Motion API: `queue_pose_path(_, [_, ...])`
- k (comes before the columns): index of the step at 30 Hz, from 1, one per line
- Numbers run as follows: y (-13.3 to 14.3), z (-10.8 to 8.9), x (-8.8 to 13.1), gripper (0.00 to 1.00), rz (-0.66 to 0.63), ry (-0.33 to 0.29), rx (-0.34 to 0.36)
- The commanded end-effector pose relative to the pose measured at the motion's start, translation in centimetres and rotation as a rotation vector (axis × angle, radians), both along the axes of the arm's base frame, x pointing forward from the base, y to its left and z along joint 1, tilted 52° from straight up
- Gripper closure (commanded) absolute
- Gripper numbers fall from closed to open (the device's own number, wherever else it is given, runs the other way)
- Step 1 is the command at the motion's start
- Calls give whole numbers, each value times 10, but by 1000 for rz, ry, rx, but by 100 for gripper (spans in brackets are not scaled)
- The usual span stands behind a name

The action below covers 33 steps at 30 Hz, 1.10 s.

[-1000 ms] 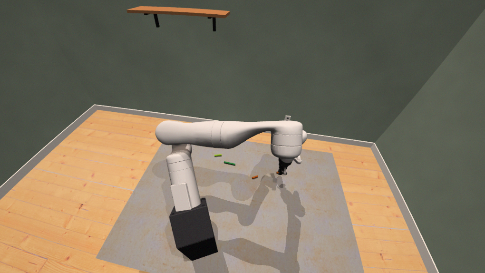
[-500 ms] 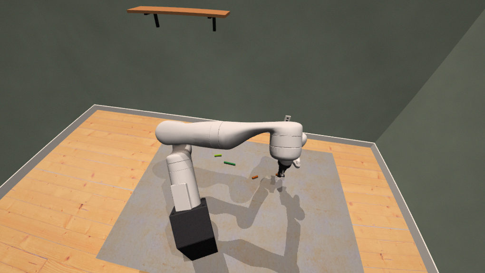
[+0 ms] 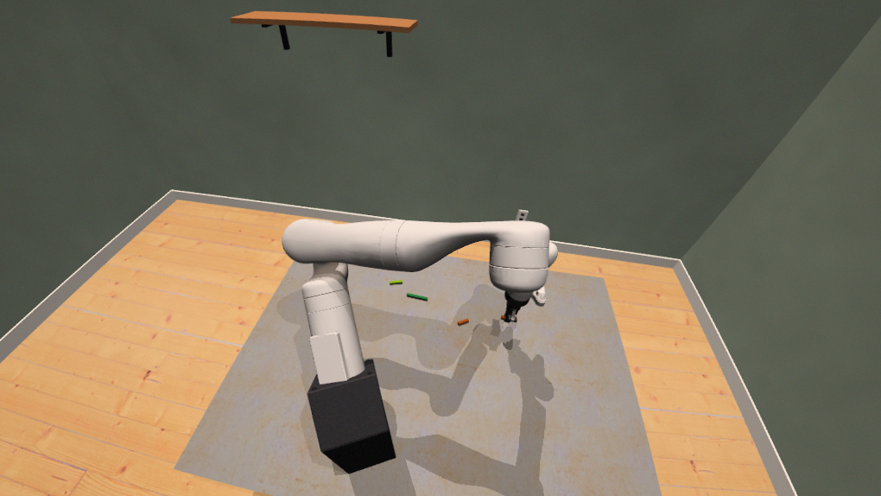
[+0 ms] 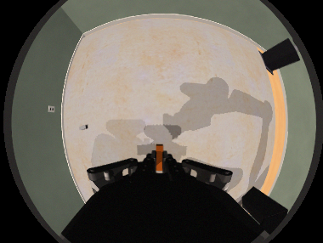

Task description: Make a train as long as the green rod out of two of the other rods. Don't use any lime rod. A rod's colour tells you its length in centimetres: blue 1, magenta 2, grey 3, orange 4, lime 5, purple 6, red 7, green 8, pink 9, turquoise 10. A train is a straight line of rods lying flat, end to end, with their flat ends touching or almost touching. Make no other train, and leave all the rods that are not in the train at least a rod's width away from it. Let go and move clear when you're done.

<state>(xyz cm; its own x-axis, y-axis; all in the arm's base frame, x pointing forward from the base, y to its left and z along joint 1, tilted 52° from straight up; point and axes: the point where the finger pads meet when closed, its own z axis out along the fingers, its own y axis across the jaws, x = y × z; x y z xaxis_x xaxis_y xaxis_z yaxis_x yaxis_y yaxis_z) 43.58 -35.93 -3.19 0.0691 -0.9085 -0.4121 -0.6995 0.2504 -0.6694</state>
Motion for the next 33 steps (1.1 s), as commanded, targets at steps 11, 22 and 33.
queue_pose_path(11, [0,-2,3,95,-2,0,-2])
queue_pose_path(22, [14,-27,32,95,-2,0,-2])
queue_pose_path(33, [26,-48,56,95,-2,0,-2])
